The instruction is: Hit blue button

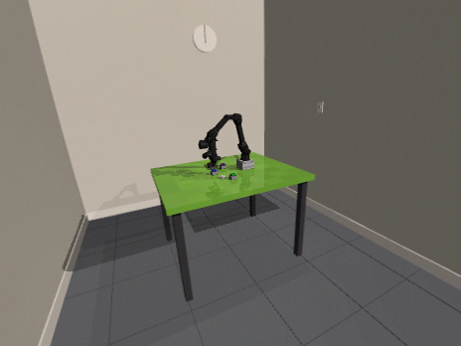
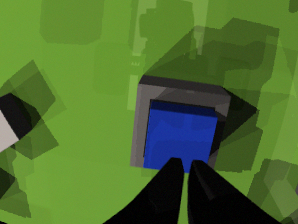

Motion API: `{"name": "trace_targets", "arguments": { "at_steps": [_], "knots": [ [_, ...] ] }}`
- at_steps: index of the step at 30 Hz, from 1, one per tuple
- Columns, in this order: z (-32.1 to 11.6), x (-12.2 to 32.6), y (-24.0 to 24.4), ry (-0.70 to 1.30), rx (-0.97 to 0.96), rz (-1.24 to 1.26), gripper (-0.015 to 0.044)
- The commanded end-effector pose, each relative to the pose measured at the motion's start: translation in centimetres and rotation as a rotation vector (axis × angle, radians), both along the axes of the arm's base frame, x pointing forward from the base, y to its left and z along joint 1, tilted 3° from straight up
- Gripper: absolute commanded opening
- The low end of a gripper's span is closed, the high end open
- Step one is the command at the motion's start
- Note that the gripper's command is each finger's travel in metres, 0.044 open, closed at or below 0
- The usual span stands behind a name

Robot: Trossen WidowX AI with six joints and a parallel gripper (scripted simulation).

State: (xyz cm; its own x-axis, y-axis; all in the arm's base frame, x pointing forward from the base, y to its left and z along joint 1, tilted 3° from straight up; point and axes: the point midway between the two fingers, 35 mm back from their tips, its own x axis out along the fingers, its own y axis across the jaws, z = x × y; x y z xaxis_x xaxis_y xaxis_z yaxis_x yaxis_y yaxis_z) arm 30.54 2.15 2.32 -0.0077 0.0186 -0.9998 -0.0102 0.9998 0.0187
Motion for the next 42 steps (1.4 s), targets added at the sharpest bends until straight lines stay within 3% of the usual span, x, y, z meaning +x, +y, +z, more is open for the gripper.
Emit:
{"name": "trace_targets", "arguments": {
  "at_steps": [1, 16, 42],
  "knots": [
    [-0.7, -0.1, 0.1, 0.005, 0.003, -0.004, 0.0020],
    [-3.0, -0.1, 0.1, 0.005, 0.003, -0.004, 0.0020],
    [-2.6, -0.1, 0.1, 0.002, 0.000, -0.001, 0.0020]
  ]
}}
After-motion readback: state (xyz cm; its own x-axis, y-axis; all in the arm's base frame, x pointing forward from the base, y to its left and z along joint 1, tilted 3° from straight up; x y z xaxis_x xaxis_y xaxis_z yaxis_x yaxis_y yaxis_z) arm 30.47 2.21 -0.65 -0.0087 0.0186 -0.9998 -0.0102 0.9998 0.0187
